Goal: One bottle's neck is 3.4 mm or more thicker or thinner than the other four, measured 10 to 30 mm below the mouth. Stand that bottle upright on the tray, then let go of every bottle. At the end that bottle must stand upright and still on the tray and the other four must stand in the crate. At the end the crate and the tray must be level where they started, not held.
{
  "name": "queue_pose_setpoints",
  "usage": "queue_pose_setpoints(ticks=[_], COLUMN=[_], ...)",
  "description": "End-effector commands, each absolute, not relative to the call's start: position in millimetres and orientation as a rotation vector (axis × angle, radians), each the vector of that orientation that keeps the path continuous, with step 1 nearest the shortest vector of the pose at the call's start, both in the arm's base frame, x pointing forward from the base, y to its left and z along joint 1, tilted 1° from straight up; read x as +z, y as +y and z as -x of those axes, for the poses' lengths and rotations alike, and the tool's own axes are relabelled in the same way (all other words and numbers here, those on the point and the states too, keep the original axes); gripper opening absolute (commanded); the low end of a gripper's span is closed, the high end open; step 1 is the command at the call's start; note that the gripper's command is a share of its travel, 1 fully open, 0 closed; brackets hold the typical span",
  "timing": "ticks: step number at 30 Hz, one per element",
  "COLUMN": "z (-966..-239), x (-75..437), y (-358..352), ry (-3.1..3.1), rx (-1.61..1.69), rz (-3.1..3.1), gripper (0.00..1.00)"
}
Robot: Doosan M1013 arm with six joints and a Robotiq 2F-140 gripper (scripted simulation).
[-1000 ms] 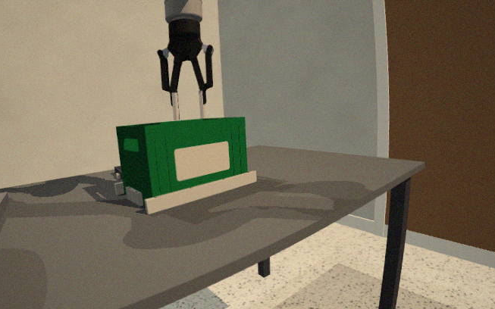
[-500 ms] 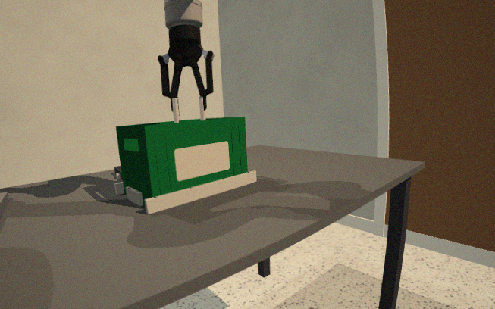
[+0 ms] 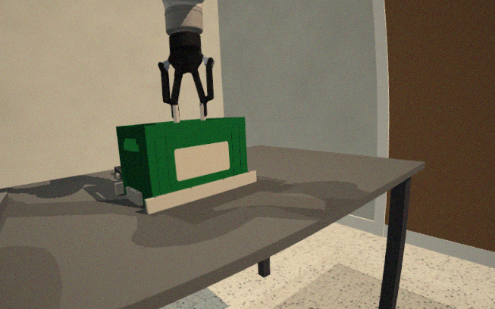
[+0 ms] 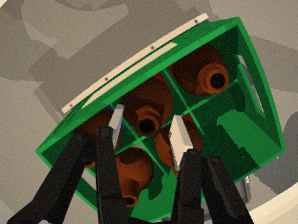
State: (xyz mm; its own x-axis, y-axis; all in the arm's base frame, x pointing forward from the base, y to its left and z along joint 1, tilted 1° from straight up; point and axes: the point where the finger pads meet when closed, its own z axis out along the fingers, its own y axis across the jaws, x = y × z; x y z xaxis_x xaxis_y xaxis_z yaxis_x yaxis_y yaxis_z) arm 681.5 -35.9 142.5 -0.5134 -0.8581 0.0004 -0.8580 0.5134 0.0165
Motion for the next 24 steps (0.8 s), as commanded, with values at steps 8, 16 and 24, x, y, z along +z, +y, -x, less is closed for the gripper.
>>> queue_pose_setpoints(ticks=[8,16,24], z=[-681.4,-681.3,-681.3], x=[136.5,135.4,135.4], y=[-35.8,-35.8,-35.8], ry=[-2.726,-2.726,-2.726], rx=[-0.022,-0.022,-0.022], rz=[-1.545,-1.545,-1.545], gripper=[0.38,0.38,0.38])
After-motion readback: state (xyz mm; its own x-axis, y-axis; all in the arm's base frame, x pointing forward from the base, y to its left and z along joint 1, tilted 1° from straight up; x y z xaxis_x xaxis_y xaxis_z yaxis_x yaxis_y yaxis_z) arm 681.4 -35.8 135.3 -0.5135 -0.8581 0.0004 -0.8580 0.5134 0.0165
